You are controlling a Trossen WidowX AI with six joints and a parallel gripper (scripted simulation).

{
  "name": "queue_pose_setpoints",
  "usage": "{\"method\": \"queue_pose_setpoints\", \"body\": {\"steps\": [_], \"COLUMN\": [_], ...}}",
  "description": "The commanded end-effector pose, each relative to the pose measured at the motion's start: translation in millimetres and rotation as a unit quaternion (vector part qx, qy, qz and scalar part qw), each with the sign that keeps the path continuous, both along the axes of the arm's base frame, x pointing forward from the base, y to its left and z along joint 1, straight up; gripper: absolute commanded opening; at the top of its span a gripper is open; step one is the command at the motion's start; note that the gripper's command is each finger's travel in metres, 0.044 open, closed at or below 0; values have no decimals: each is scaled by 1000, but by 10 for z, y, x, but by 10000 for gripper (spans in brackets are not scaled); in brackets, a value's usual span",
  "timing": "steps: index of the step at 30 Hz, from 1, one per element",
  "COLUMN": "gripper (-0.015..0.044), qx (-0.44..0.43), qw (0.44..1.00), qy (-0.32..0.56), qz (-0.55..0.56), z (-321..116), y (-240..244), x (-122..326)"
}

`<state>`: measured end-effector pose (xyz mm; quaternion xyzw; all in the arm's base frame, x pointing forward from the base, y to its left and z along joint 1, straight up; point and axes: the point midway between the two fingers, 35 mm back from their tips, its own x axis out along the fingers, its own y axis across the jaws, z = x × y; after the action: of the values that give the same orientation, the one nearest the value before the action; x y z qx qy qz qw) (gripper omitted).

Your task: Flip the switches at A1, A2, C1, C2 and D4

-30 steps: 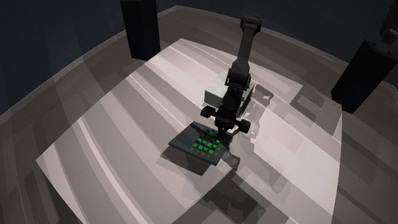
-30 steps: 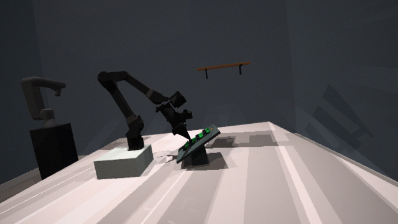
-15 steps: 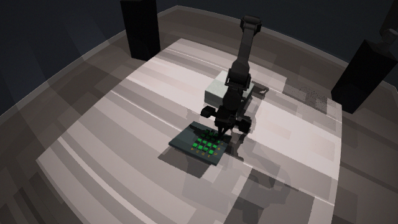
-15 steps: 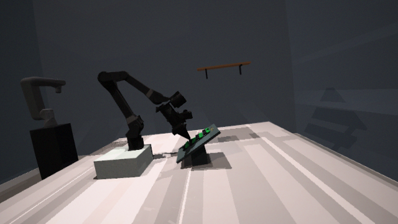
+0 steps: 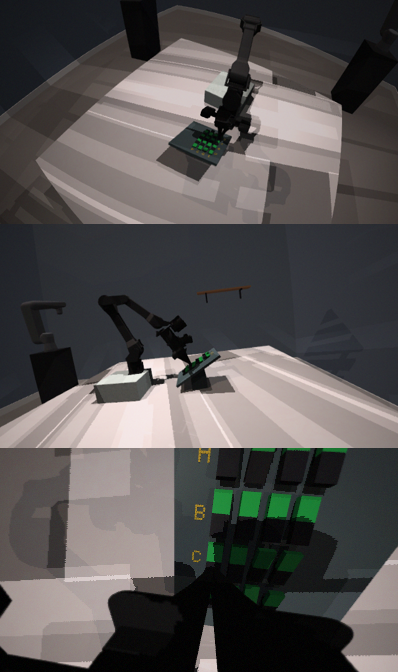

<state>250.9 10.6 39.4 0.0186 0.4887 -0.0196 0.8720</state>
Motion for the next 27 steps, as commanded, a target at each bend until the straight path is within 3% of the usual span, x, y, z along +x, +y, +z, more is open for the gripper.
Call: {"method": "queue_pose_setpoints", "body": {"steps": [1,27], "gripper": [0,0], "qx": [-2,-2], "qw": [1000,1000], "qy": [0,0], "qz": [2,2], "z": [-9,-39], "y": [-1,-1], "x": [2,19]}}
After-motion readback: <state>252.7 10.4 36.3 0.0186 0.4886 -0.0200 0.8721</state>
